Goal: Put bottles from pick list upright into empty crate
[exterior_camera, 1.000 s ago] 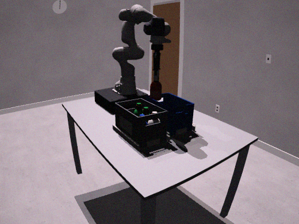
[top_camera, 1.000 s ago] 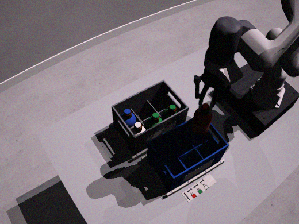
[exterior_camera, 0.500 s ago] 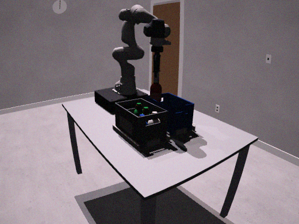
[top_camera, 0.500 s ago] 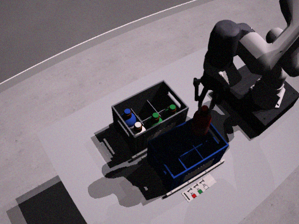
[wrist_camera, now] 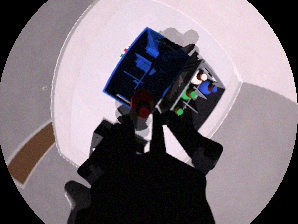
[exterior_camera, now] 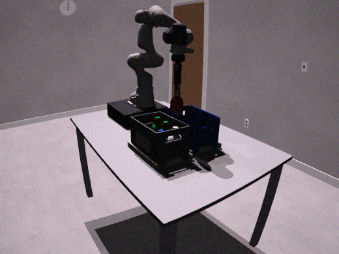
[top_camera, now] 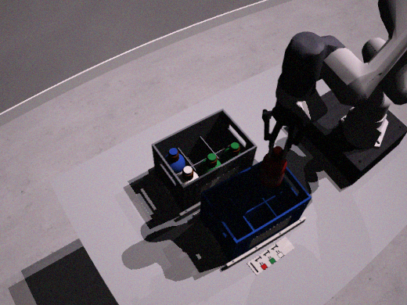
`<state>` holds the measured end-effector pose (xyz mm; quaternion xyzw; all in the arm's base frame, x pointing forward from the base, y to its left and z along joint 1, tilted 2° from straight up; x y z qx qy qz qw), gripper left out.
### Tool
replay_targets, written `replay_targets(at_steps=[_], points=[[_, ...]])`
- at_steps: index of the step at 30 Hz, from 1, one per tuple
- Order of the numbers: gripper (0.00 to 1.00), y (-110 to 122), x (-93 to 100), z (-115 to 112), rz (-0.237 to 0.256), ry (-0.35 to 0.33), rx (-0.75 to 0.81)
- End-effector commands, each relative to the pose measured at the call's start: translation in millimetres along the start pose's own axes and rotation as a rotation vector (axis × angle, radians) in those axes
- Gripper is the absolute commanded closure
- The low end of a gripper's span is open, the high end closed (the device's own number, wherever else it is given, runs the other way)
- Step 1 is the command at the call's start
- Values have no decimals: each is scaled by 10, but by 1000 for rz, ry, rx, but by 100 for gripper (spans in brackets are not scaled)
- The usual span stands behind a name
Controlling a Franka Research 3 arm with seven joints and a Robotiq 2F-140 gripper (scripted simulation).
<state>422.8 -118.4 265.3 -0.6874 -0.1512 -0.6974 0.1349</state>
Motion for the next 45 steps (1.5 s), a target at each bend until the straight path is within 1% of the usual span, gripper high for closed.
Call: replay_targets(at_steps=[1,45], points=[[100,26,-7,30,-13,9,-2],[100,33,-397,35,-13,9,-2]])
Point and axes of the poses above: the point where the finger pads meet when closed, its own x axis back along the fingers, its own y axis across the jaws, z = x × y, the point moved 5 cm from there along x, back along the fingers, and after that the axes turned 10 degrees about -x, right-handed, at the moved point
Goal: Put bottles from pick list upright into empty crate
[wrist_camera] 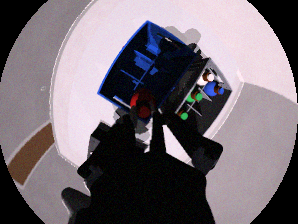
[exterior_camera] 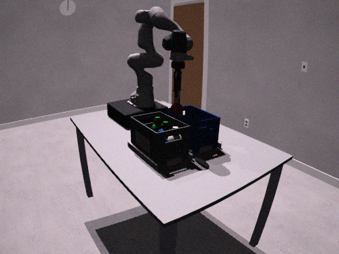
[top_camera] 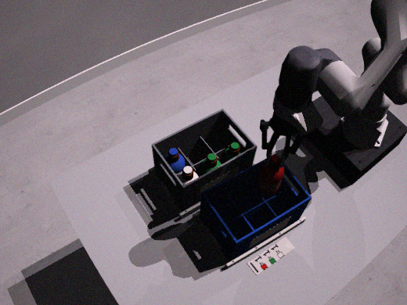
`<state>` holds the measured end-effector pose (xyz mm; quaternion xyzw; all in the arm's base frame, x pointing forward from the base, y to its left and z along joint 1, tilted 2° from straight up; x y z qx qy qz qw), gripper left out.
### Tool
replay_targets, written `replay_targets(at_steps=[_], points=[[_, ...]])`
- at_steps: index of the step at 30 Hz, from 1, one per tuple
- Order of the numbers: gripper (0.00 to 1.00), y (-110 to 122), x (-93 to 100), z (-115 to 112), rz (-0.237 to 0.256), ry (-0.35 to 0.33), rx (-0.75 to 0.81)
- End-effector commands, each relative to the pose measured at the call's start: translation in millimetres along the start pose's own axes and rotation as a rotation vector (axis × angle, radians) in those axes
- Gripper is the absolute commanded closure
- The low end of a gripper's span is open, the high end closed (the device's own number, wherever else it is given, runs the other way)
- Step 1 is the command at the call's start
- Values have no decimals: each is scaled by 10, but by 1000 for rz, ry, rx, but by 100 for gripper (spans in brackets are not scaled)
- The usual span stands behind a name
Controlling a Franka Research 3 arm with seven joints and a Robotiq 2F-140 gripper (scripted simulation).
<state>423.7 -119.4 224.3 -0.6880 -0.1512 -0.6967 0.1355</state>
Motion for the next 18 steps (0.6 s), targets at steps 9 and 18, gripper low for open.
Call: replay_targets(at_steps=[9,18], points=[[100,31,-67,35,-15,10,-3],[100,32,-137,36,-15,10,-3]])
Point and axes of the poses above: the point where the finger pads meet when closed, its own x axis back along the fingers, its own y axis across the jaws, z = x × y, the point moved 5 cm from there along x, back along the fingers, and after that the axes turned 10 degrees about -x, right-handed, at the moved point
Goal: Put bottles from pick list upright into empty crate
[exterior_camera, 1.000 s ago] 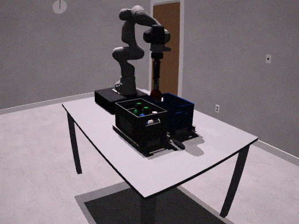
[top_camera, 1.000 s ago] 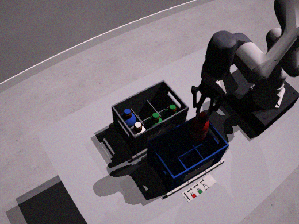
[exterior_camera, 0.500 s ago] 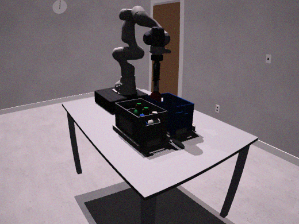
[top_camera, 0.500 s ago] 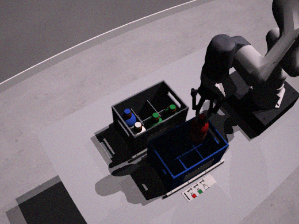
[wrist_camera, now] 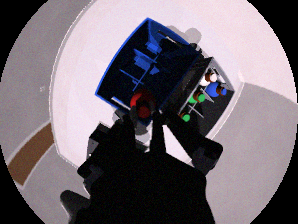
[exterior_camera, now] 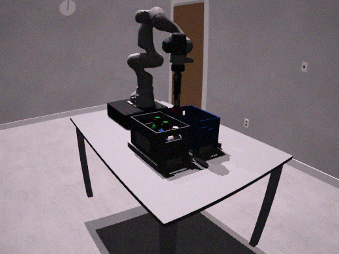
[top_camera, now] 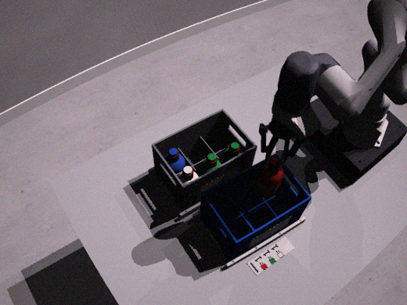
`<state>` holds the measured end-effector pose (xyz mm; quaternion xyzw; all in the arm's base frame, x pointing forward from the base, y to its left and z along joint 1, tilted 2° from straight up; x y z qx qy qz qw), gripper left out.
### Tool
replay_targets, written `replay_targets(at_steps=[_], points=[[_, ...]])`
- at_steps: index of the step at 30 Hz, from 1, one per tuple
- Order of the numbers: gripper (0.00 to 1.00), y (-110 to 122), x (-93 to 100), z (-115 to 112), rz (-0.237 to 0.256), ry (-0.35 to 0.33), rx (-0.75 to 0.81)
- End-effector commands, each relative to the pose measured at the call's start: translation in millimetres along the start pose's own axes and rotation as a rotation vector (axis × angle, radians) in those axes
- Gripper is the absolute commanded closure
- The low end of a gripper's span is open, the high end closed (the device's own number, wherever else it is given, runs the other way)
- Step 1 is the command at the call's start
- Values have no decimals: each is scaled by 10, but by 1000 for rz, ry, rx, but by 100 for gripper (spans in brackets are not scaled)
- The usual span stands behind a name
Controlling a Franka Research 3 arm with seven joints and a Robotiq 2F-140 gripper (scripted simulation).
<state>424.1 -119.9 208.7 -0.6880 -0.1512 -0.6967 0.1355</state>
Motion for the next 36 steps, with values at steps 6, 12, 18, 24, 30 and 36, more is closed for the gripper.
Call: replay_targets(at_steps=[6,12,18,24,30,36], points=[[100,31,-41,35,-15,10,-3],[100,31,-101,36,-15,10,-3],[100,32,-141,37,-15,10,-3],[100,32,-201,38,-15,10,-3],[100,33,-261,39,-15,10,-3],[100,34,-301,39,-15,10,-3]])
Point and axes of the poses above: the point where the finger pads meet when closed, its own x axis back along the fingers, its own y axis across the jaws, z = x × y, the point moved 5 cm from there along x, back along the fingers, and after that the axes turned 10 degrees about -x, right-handed, at the moved point
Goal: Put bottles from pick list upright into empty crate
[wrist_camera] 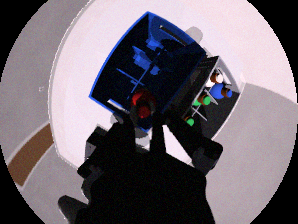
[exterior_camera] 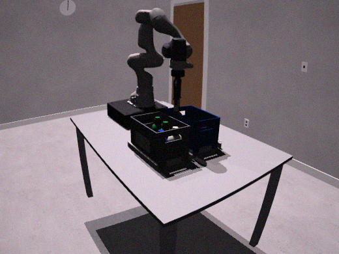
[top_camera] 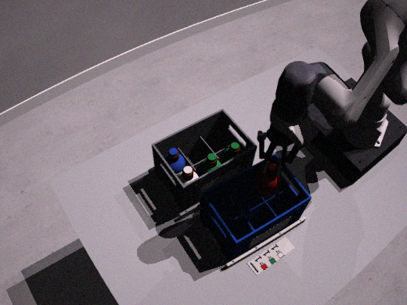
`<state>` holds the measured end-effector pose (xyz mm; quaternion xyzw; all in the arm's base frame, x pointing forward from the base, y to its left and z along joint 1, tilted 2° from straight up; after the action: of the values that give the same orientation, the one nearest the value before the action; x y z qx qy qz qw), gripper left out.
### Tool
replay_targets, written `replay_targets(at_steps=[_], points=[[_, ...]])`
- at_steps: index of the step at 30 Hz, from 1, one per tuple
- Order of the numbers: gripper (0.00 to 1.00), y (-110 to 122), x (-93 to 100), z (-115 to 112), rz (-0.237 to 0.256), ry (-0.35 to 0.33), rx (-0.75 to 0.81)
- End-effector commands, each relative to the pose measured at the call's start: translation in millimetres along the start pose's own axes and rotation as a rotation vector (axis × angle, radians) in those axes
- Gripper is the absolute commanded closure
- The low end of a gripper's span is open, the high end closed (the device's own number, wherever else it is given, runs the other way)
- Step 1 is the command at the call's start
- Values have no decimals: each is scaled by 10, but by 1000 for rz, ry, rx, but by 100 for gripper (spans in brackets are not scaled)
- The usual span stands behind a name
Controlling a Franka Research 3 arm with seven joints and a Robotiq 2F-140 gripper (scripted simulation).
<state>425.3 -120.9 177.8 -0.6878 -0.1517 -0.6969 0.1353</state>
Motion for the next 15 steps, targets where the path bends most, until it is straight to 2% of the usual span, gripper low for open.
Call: replay_targets(at_steps=[1,15], points=[[100,28,-2,35,-13,10,-3],[100,27,-52,36,-13,10,-3]])
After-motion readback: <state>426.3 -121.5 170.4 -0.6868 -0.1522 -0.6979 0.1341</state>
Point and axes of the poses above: the point where the finger pads meet when closed, its own x axis back along the fingers, its own y axis across the jaws, z = x × y, the point moved 5 cm from there along x, back along the fingers, and after that the axes turned 10 degrees about -x, right-handed, at the moved point
